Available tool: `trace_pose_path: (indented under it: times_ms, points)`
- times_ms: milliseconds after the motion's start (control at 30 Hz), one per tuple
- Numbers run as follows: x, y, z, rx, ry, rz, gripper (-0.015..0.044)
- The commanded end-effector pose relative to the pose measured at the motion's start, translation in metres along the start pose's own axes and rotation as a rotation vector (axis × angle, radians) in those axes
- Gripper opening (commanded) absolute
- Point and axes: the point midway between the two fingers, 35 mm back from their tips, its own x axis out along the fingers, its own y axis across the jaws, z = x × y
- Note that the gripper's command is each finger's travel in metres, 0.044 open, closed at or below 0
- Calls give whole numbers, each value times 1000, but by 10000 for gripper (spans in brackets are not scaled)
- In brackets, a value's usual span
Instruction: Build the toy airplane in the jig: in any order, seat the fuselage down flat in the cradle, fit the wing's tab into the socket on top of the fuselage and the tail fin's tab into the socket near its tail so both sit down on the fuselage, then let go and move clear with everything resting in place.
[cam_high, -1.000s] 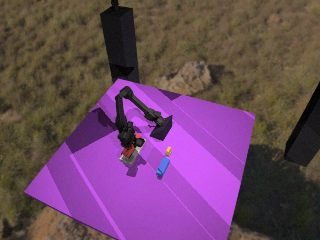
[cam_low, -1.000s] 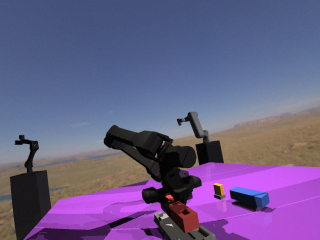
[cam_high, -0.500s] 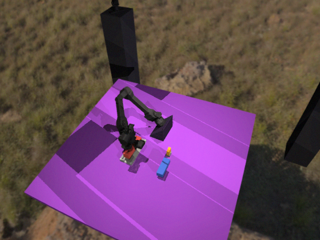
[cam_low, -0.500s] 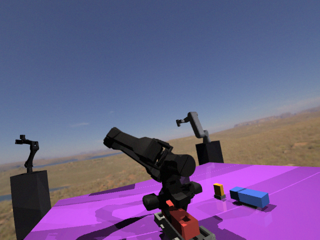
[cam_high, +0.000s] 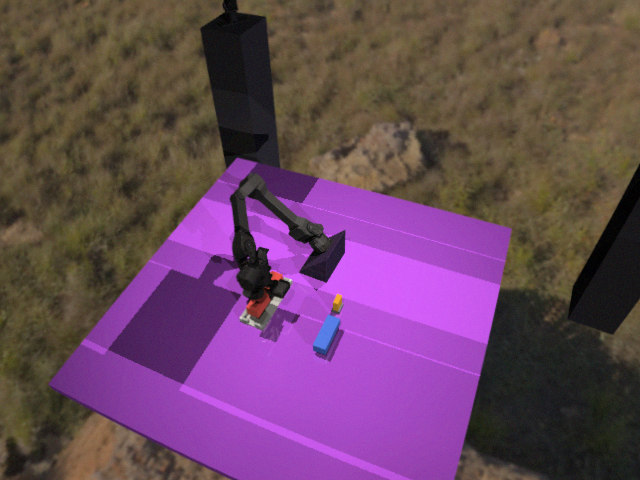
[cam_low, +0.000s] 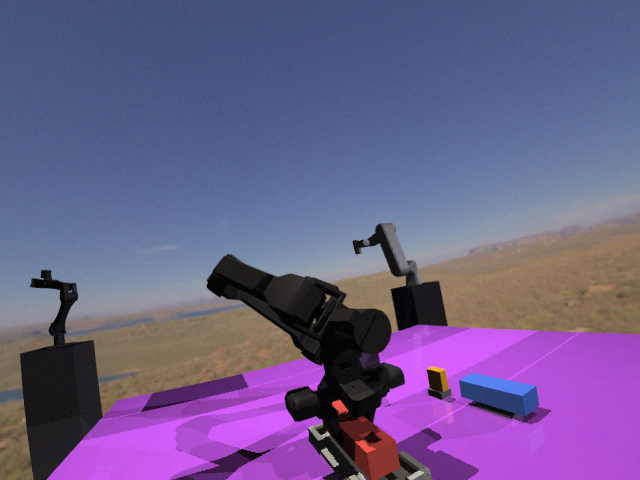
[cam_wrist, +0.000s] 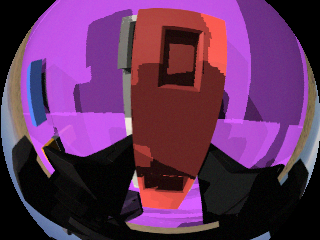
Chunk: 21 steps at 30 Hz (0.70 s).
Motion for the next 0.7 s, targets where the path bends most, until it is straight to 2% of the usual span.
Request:
trace_pose_path:
  times_ms: [0, 300, 500, 667]
  points:
    - [0, 0, 0, 1, 0, 0, 214]
    - [0, 0, 0, 1, 0, 0, 440]
    - [-3, 0, 1, 1, 0, 1, 440]
    - [-68, 3, 5, -9, 1, 8, 440]
